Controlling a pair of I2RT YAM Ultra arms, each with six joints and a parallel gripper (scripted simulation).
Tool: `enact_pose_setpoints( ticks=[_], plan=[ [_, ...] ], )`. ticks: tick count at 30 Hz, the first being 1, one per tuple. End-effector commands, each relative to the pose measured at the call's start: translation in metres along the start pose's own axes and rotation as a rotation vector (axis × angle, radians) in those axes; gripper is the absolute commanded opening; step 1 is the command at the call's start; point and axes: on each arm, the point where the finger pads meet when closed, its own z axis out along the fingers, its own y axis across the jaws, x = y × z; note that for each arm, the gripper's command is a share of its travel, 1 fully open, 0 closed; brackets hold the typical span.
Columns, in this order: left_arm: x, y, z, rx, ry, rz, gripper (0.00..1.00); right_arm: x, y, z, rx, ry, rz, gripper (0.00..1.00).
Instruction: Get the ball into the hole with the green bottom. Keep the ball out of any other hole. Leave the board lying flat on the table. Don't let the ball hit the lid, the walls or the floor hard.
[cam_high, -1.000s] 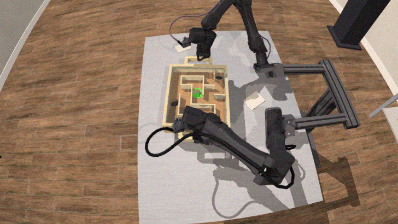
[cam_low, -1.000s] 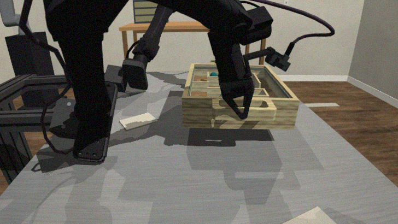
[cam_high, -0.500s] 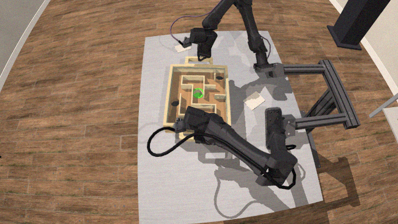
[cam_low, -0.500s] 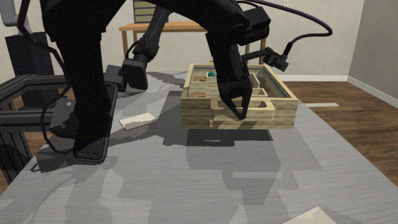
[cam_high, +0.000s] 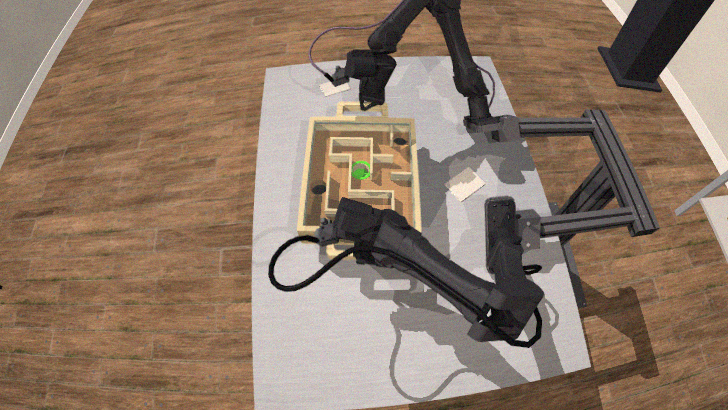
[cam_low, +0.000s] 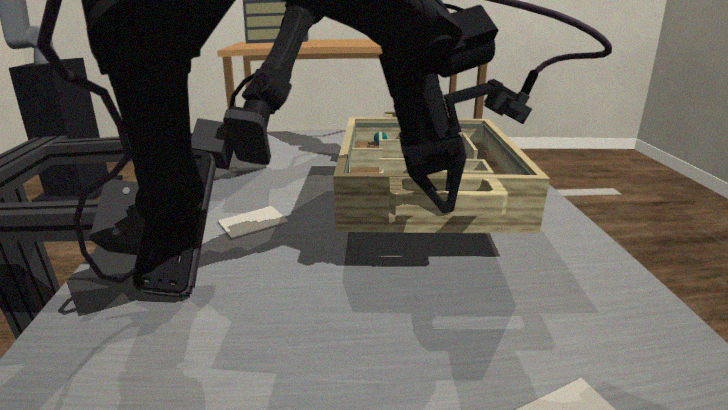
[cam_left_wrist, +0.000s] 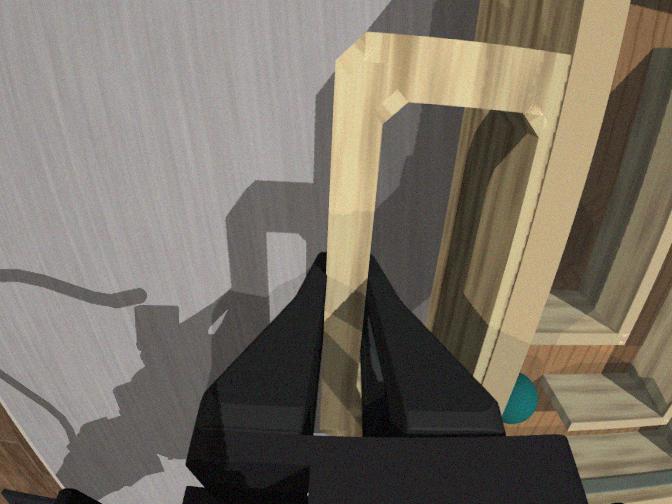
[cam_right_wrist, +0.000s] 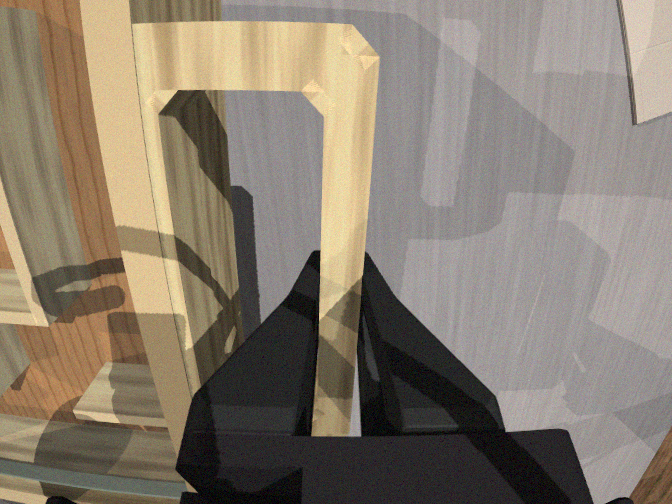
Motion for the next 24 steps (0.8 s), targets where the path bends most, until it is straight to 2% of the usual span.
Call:
enact_pose_setpoints(
  ticks=[1, 4, 5, 6, 8, 9, 10, 14, 15, 16, 17, 18, 21, 22, 24],
  plan=[
    [-0.033, 0.001, -0.027, 0.005, -0.13, -0.023, 0.0, -0.022, 0.003, -0.024, -0.019, -0.119, 0.02, 0.0],
    [-0.033, 0.003, -0.031, 0.0, -0.122, -0.031, 0.0, -0.037, -0.003, -0.032, -0.037, -0.136, 0.06, 0.0],
    [-0.033, 0.004, -0.032, -0.011, -0.124, -0.046, 0.0, -0.01, 0.008, -0.017, -0.045, -0.094, -0.008, 0.0],
    [-0.02, -0.006, -0.021, -0.03, -0.058, 0.018, 0.0, -0.024, 0.005, -0.022, -0.063, -0.109, 0.026, 0.0],
    [-0.024, -0.005, -0.024, -0.015, -0.083, 0.002, 0.0, -0.034, -0.003, -0.025, -0.049, -0.122, 0.059, 0.0],
    [-0.019, -0.005, -0.023, -0.04, -0.057, 0.019, 0.0, -0.009, 0.007, -0.012, -0.063, -0.081, -0.002, 0.0],
    [-0.017, -0.003, -0.027, -0.064, -0.042, 0.027, 0.0, -0.018, 0.005, -0.012, -0.081, -0.093, 0.024, 0.0],
    [-0.023, -0.003, -0.03, -0.037, -0.061, 0.021, 0.0, -0.028, -0.002, -0.019, -0.065, -0.102, 0.054, 0.0],
    [-0.024, -0.006, -0.03, 0.015, -0.054, 0.025, 0.0, -0.019, -0.002, -0.018, -0.011, -0.044, 0.021, 0.0],
    [-0.023, -0.01, -0.025, 0.02, -0.037, 0.038, 0.0, -0.016, 0.0, -0.019, -0.004, -0.033, 0.006, 0.0],
    [-0.037, -0.001, -0.033, 0.005, -0.11, -0.016, 0.0, -0.029, 0.0, -0.021, -0.025, -0.092, 0.042, 0.0],
    [-0.039, -0.004, -0.03, 0.035, -0.12, -0.016, 0.0, -0.025, 0.0, -0.022, 0.002, -0.078, 0.027, 0.0],
    [-0.036, 0.001, -0.021, 0.051, -0.094, -0.03, 0.0, -0.022, 0.001, -0.025, 0.026, -0.054, 0.008, 0.0],
    [-0.016, -0.008, -0.01, 0.055, -0.063, 0.007, 0.0, -0.023, 0.001, -0.027, 0.034, -0.059, 0.004, 0.0],
    [-0.026, -0.003, -0.018, 0.049, -0.083, -0.014, 0.0, -0.027, 0.001, -0.03, 0.018, -0.072, 0.015, 0.0]
  ],
)
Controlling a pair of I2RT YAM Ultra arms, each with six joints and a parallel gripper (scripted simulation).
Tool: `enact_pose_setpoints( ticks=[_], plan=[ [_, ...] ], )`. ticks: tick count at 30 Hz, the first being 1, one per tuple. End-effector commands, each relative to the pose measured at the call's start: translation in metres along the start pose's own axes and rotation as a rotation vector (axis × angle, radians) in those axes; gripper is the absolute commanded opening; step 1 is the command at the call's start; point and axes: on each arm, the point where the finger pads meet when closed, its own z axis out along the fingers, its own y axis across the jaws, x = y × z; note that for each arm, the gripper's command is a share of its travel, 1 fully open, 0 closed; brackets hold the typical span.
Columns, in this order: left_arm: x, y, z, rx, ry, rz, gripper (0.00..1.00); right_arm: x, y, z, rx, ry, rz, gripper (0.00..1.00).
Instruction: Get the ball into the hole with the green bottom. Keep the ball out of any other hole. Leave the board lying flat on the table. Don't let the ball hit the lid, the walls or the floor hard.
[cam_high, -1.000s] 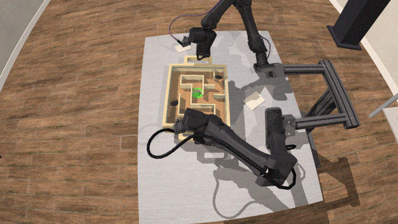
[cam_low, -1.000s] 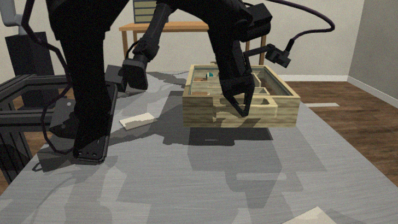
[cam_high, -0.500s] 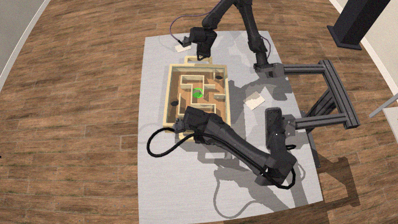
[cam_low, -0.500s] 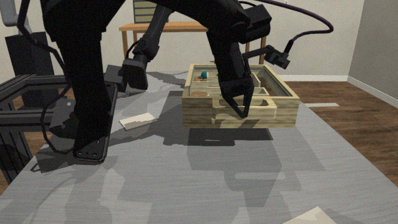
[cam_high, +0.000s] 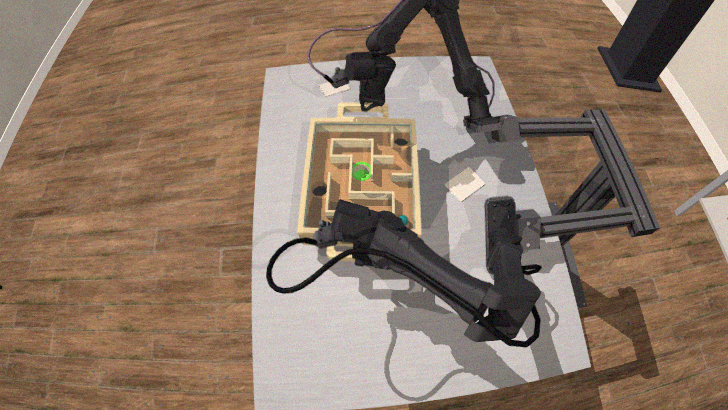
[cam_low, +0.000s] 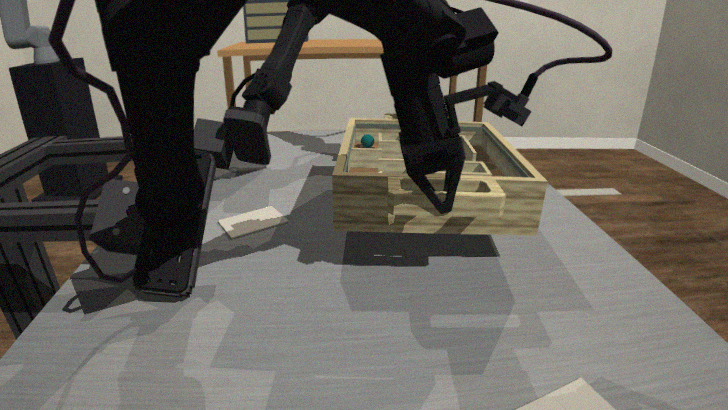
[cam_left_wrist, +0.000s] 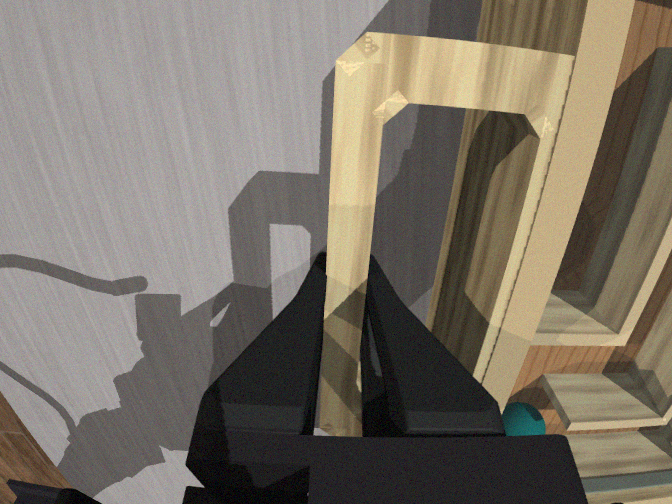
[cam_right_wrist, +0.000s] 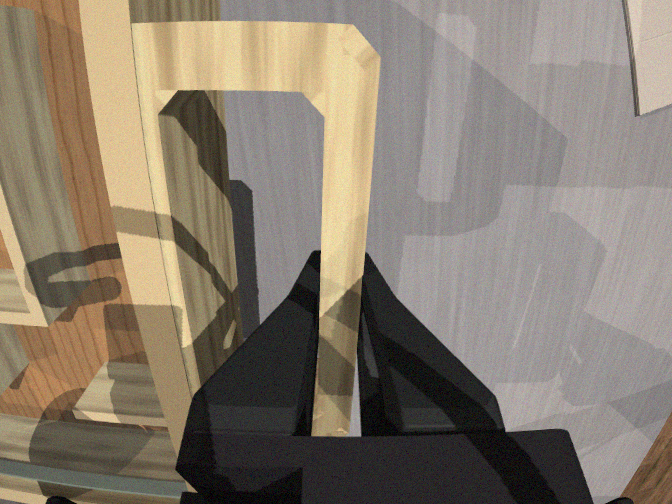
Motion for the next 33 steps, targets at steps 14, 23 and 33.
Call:
enact_pose_setpoints(
  ticks=[14, 23, 33],
  plan=[
    [-0.024, -0.01, -0.032, -0.041, -0.099, 0.01, 0.0, -0.03, -0.003, -0.02, -0.079, -0.14, 0.045, 0.0],
    [-0.03, -0.008, -0.036, -0.028, -0.115, 0.006, 0.0, -0.033, -0.007, -0.024, -0.064, -0.138, 0.055, 0.0],
    [-0.038, -0.003, -0.034, 0.026, -0.137, -0.033, 0.0, -0.033, -0.005, -0.028, -0.021, -0.112, 0.028, 0.0]
  ],
)
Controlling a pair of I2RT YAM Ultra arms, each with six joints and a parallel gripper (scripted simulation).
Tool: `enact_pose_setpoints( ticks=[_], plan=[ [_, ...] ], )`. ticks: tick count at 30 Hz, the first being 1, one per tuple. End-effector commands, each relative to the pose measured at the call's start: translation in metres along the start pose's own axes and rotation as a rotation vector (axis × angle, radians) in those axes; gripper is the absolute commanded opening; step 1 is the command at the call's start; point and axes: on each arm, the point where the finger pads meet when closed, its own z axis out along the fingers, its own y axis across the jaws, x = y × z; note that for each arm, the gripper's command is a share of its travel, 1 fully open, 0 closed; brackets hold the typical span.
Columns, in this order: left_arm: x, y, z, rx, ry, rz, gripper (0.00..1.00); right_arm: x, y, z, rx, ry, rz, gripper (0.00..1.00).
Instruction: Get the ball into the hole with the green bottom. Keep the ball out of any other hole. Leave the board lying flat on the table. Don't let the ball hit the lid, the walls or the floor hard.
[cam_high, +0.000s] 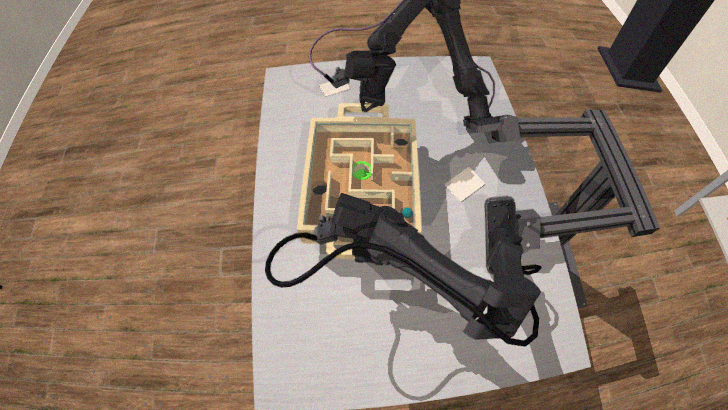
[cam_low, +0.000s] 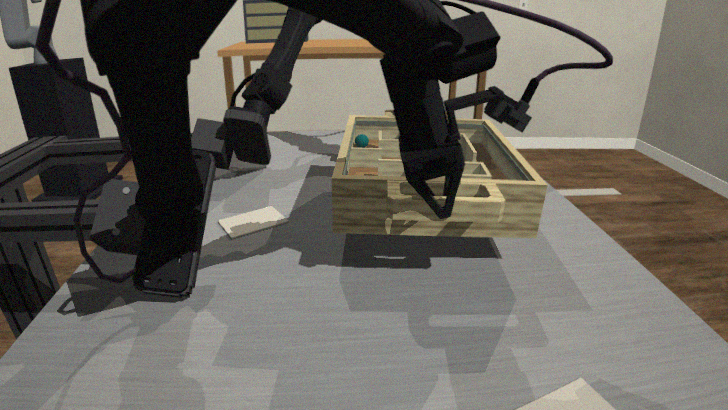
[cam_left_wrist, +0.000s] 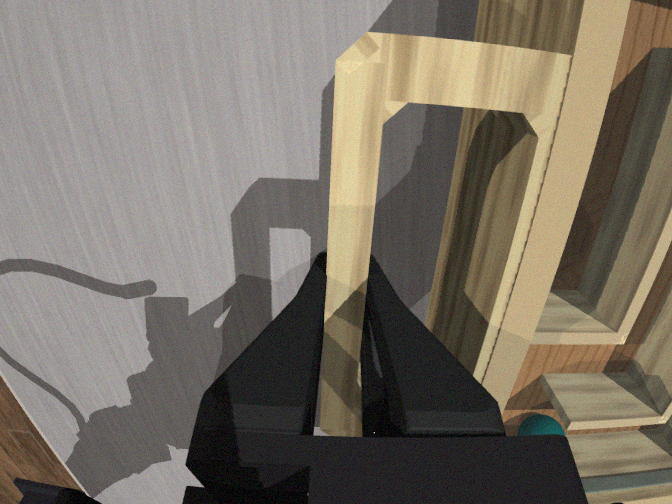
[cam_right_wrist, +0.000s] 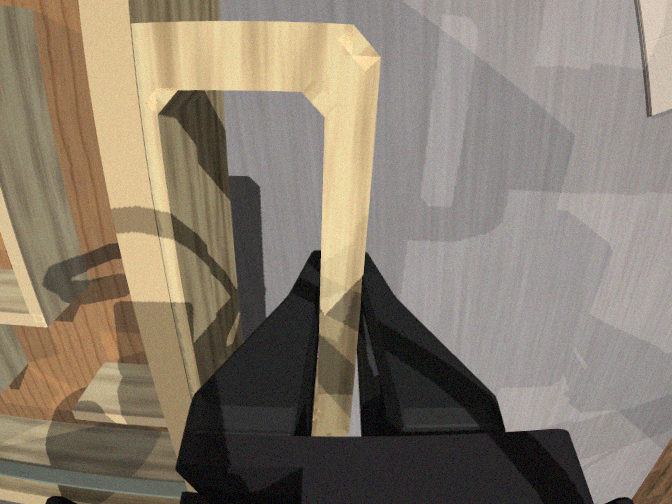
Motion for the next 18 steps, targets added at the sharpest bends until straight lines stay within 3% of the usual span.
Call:
enact_pose_setpoints(
  ticks=[1, 7, 8, 9, 11, 12, 15, 17, 18],
  plan=[
    [-0.034, 0.002, -0.025, 0.038, -0.123, -0.043, 0.0, -0.034, 0.001, -0.031, 0.0, -0.115, 0.015, 0.0],
    [-0.033, 0.005, -0.028, 0.016, -0.127, -0.042, 0.0, -0.041, -0.001, -0.036, -0.019, -0.142, 0.044, 0.0],
    [-0.022, 0.0, -0.02, 0.006, -0.108, -0.016, 0.0, -0.039, 0.001, -0.032, -0.018, -0.142, 0.036, 0.0],
    [-0.022, -0.007, -0.017, 0.056, -0.13, -0.008, 0.0, -0.041, -0.004, -0.04, 0.012, -0.154, 0.059, 0.0],
    [-0.023, 0.005, -0.025, -0.01, -0.104, -0.019, 0.0, -0.044, 0.002, -0.035, -0.047, -0.157, 0.049, 0.0],
    [-0.03, 0.007, -0.03, -0.017, -0.135, -0.044, 0.0, -0.018, 0.013, -0.019, -0.051, -0.127, -0.017, 0.0],
    [-0.031, -0.001, -0.027, 0.035, -0.125, -0.036, 0.0, -0.029, -0.003, -0.032, -0.007, -0.118, 0.017, 0.0],
    [-0.03, 0.006, -0.031, -0.008, -0.126, -0.049, 0.0, -0.041, 0.003, -0.032, -0.054, -0.155, 0.045, 0.0],
    [-0.018, -0.004, -0.021, -0.027, -0.068, 0.008, 0.0, -0.035, 0.005, -0.028, -0.064, -0.137, 0.03, 0.0]
  ],
)
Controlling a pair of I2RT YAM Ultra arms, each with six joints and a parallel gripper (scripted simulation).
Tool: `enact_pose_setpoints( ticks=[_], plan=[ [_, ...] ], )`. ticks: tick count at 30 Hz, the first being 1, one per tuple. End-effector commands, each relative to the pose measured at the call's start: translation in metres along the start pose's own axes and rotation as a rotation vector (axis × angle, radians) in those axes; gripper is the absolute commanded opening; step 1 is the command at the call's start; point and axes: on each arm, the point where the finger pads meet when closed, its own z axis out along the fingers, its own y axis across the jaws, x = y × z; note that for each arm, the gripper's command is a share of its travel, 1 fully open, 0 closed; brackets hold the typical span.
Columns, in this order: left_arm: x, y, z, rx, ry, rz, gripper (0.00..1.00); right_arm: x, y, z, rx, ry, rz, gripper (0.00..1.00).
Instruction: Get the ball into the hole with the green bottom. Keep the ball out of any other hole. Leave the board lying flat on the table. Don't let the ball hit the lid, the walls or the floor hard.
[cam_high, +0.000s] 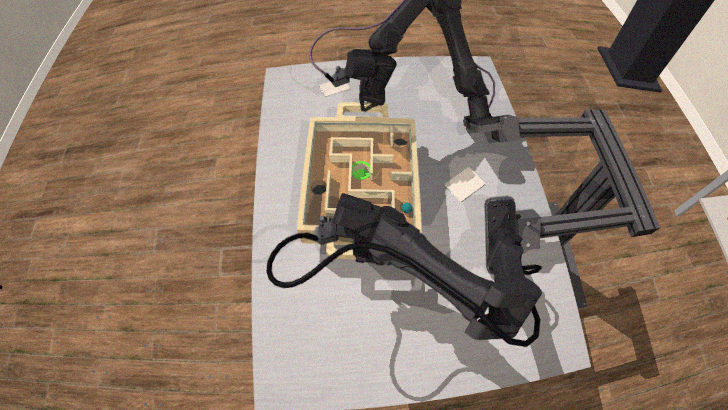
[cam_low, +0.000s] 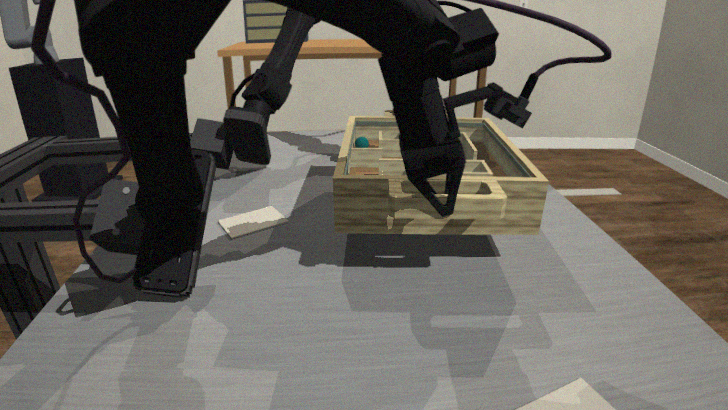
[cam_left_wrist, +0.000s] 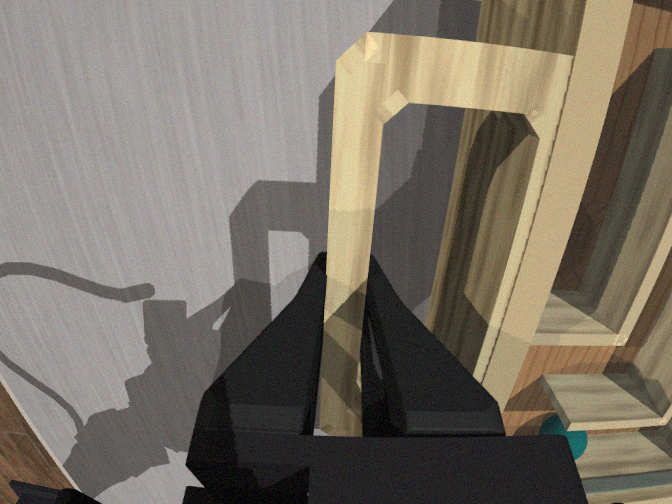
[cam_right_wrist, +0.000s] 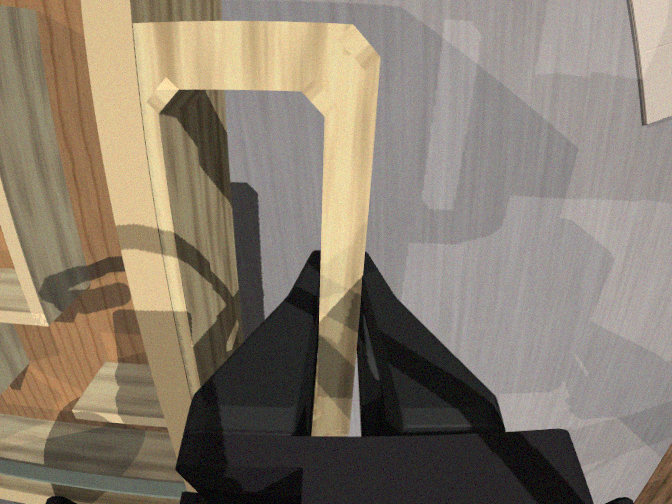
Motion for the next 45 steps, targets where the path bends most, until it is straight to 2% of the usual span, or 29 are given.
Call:
enact_pose_setpoints(
  ticks=[1, 2, 3, 4, 7, 8, 9, 10, 13, 15, 23, 24, 25, 26, 27, 28, 29, 30, 31, 35, 36, 40, 41, 42, 43, 44, 45],
  plan=[
    [-0.017, -0.005, -0.02, -0.018, -0.053, 0.017, 0.0, -0.036, 0.002, -0.026, -0.057, -0.114, 0.048, 0.0],
    [-0.025, -0.001, -0.025, -0.008, -0.091, -0.011, 0.0, -0.023, 0.002, -0.02, -0.03, -0.1, 0.021, 0.0],
    [-0.023, 0.001, -0.027, -0.015, -0.079, -0.003, 0.0, -0.011, 0.005, -0.014, -0.043, -0.077, 0.001, 0.0],
    [-0.024, -0.008, -0.021, -0.016, -0.069, 0.027, 0.0, -0.023, 0.001, -0.019, -0.04, -0.094, 0.027, 0.0],
    [-0.025, 0.001, -0.029, -0.019, -0.091, -0.002, 0.0, -0.021, 0.003, -0.017, -0.044, -0.095, 0.022, 0.0],
    [-0.022, 0.0, -0.029, -0.002, -0.062, -0.002, 0.0, -0.027, -0.008, -0.026, -0.017, -0.077, 0.047, 0.0],
    [-0.018, -0.007, -0.022, -0.033, -0.044, 0.032, 0.0, -0.033, 0.001, -0.024, -0.065, -0.107, 0.053, 0.0],
    [-0.032, 0.0, -0.029, -0.006, -0.11, -0.016, 0.0, -0.037, -0.002, -0.026, -0.039, -0.127, 0.058, 0.0],
    [-0.025, 0.003, -0.032, -0.015, -0.079, 0.005, 0.0, -0.035, -0.002, -0.025, -0.045, -0.112, 0.055, 0.0],
    [-0.034, 0.002, -0.032, -0.002, -0.116, -0.027, 0.0, -0.036, -0.003, -0.027, -0.036, -0.122, 0.062, 0.0],
    [-0.034, 0.003, -0.032, 0.0, -0.115, -0.027, 0.0, -0.036, -0.002, -0.027, -0.036, -0.122, 0.059, 0.0],
    [-0.03, 0.001, -0.027, -0.001, -0.104, -0.018, 0.0, -0.03, -0.001, -0.023, -0.026, -0.107, 0.046, 0.0],
    [-0.018, -0.009, -0.019, 0.04, -0.101, 0.015, 0.0, -0.03, -0.006, -0.03, 0.003, -0.109, 0.053, 0.0],
    [-0.019, -0.008, -0.019, 0.041, -0.093, 0.01, 0.0, -0.024, 0.004, -0.021, 0.013, -0.075, 0.014, 0.0],
    [-0.025, 0.003, -0.026, -0.003, -0.09, -0.008, 0.0, -0.035, 0.001, -0.026, -0.033, -0.115, 0.054, 0.0],
    [-0.03, 0.005, -0.029, -0.013, -0.115, -0.025, 0.0, -0.011, 0.008, -0.014, -0.035, -0.093, -0.001, 0.0],
    [-0.035, 0.005, -0.03, 0.007, -0.131, -0.033, 0.0, -0.03, 0.001, -0.025, -0.023, -0.122, 0.042, 0.0],
    [-0.032, -0.002, -0.027, 0.041, -0.114, -0.024, 0.0, -0.02, 0.005, -0.021, 0.008, -0.07, 0.001, 0.0],
    [-0.02, -0.007, -0.019, 0.046, -0.093, 0.002, 0.0, -0.024, 0.003, -0.024, 0.016, -0.075, 0.011, 0.0],
    [-0.032, 0.003, -0.025, 0.037, -0.109, -0.038, 0.0, -0.028, -0.001, -0.029, -0.002, -0.092, 0.019, 0.0],
    [-0.033, 0.005, -0.026, 0.022, -0.114, -0.04, 0.0, -0.037, -0.001, -0.032, -0.014, -0.119, 0.049, 0.0],
    [-0.033, 0.004, -0.027, 0.018, -0.114, -0.036, 0.0, -0.036, -0.001, -0.031, -0.016, -0.115, 0.046, 0.0],
    [-0.026, -0.005, -0.019, 0.061, -0.074, -0.014, 0.0, -0.018, 0.0, -0.025, 0.036, -0.034, -0.007, 0.0],
    [-0.035, -0.001, -0.023, 0.071, -0.113, -0.037, 0.0, -0.023, 0.002, -0.027, 0.039, -0.055, -0.004, 0.0],
    [-0.017, -0.008, -0.012, 0.07, -0.089, 0.002, 0.0, -0.026, 0.002, -0.028, 0.047, -0.068, 0.001, 0.0],
    [-0.029, 0.003, -0.02, 0.034, -0.099, -0.032, 0.0, -0.034, 0.003, -0.031, 0.005, -0.096, 0.022, 0.0],
    [-0.029, 0.003, -0.02, 0.028, -0.095, -0.03, 0.0, -0.034, 0.0, -0.032, 0.004, -0.095, 0.027, 0.0]
  ],
)
